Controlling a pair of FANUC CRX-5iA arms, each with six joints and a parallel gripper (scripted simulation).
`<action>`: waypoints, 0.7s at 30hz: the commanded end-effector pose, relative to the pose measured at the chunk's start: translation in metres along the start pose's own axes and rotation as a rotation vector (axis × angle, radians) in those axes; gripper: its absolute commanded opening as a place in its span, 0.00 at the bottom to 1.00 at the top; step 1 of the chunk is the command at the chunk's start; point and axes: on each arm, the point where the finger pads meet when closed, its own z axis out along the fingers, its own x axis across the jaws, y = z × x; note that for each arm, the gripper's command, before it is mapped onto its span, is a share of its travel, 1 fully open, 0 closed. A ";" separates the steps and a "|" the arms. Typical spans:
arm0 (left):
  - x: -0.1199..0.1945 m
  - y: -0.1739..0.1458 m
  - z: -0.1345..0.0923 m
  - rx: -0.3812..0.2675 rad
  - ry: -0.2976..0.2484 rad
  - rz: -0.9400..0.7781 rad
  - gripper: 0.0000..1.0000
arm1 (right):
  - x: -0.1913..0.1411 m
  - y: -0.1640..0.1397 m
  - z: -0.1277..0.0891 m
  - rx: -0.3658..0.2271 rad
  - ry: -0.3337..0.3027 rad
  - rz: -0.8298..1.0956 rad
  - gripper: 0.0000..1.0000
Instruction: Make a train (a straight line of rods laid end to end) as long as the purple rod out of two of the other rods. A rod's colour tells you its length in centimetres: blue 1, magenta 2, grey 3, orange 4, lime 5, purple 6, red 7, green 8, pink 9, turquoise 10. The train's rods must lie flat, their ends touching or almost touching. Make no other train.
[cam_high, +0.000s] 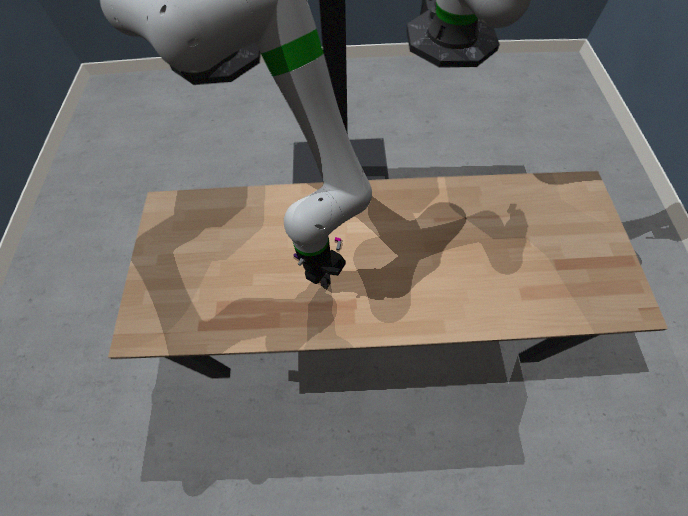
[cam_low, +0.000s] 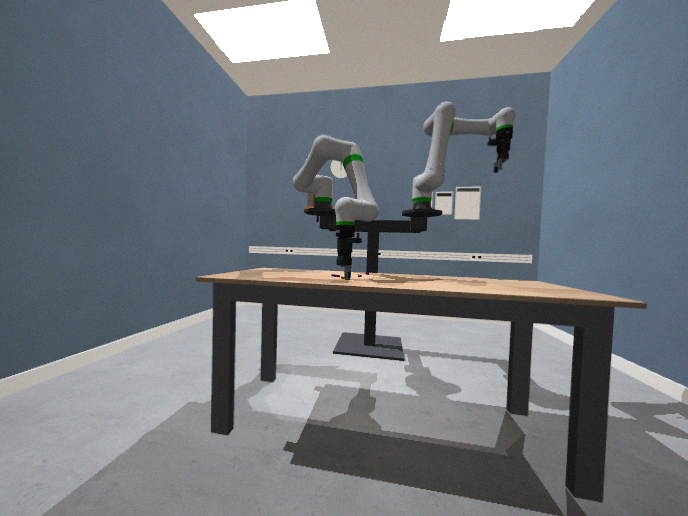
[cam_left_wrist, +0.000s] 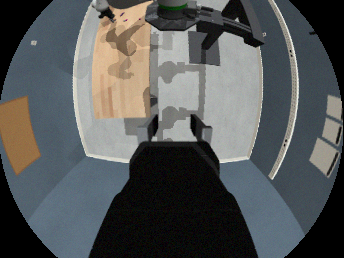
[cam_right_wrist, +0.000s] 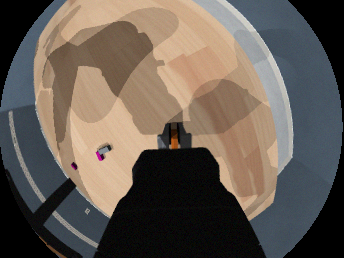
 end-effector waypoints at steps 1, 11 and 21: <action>0.000 0.000 -0.001 -0.002 0.000 0.000 1.00 | 0.001 -0.001 -0.001 0.002 0.001 0.000 0.24; 0.000 0.000 -0.001 -0.002 0.000 0.000 1.00 | 0.001 -0.001 -0.005 0.002 0.001 0.000 0.24; 0.000 0.000 -0.001 -0.002 0.000 0.000 1.00 | 0.001 -0.001 -0.066 0.002 0.001 0.000 0.24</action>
